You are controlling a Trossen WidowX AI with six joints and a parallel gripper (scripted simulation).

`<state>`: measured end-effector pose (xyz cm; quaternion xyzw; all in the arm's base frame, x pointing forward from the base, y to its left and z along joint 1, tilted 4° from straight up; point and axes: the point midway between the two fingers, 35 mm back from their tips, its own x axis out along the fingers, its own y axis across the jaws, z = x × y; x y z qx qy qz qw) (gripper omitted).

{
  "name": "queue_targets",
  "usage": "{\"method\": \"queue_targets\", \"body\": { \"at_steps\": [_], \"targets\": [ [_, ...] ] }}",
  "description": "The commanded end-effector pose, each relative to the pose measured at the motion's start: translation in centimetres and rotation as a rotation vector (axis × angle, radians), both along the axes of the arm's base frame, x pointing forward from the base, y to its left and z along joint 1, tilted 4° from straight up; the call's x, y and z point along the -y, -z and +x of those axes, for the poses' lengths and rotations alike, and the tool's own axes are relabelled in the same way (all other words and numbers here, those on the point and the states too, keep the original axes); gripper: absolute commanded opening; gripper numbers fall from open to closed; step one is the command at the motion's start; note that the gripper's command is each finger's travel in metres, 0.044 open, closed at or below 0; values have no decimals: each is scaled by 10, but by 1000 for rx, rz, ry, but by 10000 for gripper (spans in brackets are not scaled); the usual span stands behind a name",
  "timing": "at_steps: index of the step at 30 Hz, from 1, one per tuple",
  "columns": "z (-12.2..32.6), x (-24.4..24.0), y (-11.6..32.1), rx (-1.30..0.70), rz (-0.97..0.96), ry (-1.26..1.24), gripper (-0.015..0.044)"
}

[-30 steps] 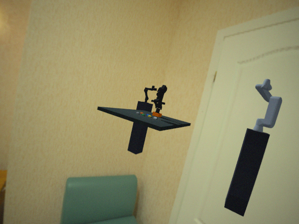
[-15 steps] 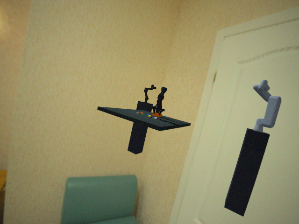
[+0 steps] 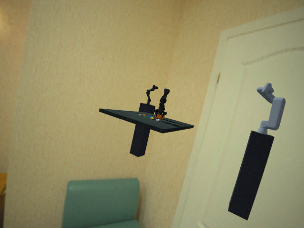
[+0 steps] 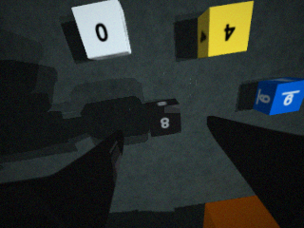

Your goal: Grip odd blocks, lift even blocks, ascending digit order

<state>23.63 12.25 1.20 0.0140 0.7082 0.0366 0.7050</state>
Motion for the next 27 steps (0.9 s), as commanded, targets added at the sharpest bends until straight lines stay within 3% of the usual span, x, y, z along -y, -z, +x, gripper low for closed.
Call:
{"method": "queue_targets", "body": {
  "at_steps": [1,9,20,27],
  "targets": [
    [-2,0,8,-7,-2,3,400],
    [-2,0,18,-7,-2,3,400],
    [-2,0,18,-7,-2,3,120],
    [-2,0,18,-7,-2,3,120]
  ]
}}
